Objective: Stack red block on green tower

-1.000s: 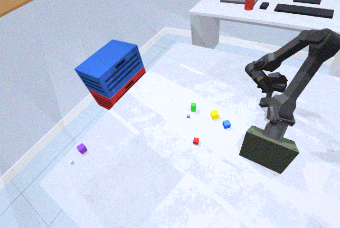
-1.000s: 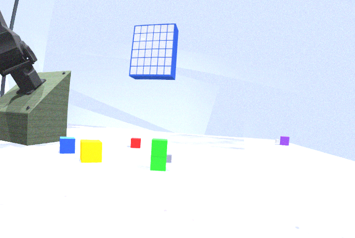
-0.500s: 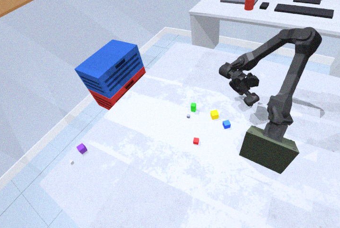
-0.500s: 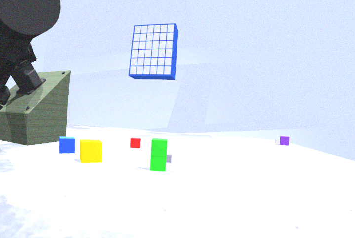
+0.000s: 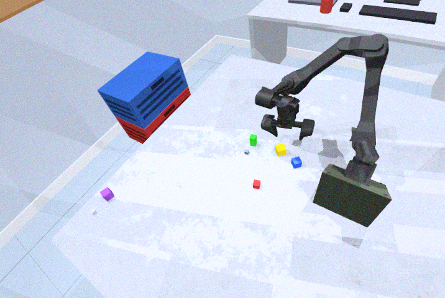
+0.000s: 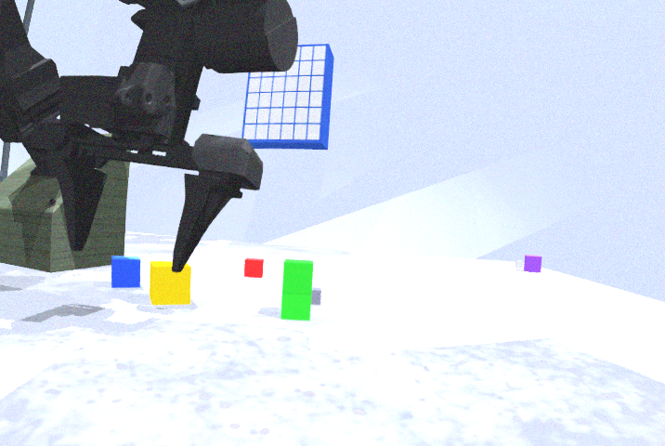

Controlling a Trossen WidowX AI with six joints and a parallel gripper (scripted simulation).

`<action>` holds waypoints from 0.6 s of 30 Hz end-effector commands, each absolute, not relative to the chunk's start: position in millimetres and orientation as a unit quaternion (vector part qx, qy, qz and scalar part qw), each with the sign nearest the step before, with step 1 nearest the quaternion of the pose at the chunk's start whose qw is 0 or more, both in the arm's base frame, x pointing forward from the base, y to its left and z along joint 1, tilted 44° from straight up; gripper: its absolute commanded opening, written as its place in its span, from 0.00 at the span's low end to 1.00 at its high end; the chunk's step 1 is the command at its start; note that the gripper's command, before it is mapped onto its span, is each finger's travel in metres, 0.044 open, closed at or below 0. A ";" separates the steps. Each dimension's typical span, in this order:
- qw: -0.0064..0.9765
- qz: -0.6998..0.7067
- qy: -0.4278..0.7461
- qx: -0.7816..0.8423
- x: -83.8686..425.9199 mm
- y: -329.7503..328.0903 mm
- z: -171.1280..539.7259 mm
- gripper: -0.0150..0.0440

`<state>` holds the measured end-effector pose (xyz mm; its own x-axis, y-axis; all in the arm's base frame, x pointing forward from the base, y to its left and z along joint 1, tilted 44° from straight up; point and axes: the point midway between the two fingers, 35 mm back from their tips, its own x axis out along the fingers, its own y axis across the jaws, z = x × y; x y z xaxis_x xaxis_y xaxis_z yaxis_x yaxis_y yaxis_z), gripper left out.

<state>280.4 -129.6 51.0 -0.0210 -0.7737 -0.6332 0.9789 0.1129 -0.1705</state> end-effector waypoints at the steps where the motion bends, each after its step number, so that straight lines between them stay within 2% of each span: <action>1: 0.701 -0.597 0.373 0.115 292.2 -104.7 35.9 1.00; 10: 0.720 -0.434 0.536 -0.078 309.7 -32.5 -10.4 1.00; 18: 0.666 -0.239 0.646 -0.287 302.4 34.0 -57.0 1.00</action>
<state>309.1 10.0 -37.7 0.0599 -0.6936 -0.7178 0.1843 0.7144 -0.6750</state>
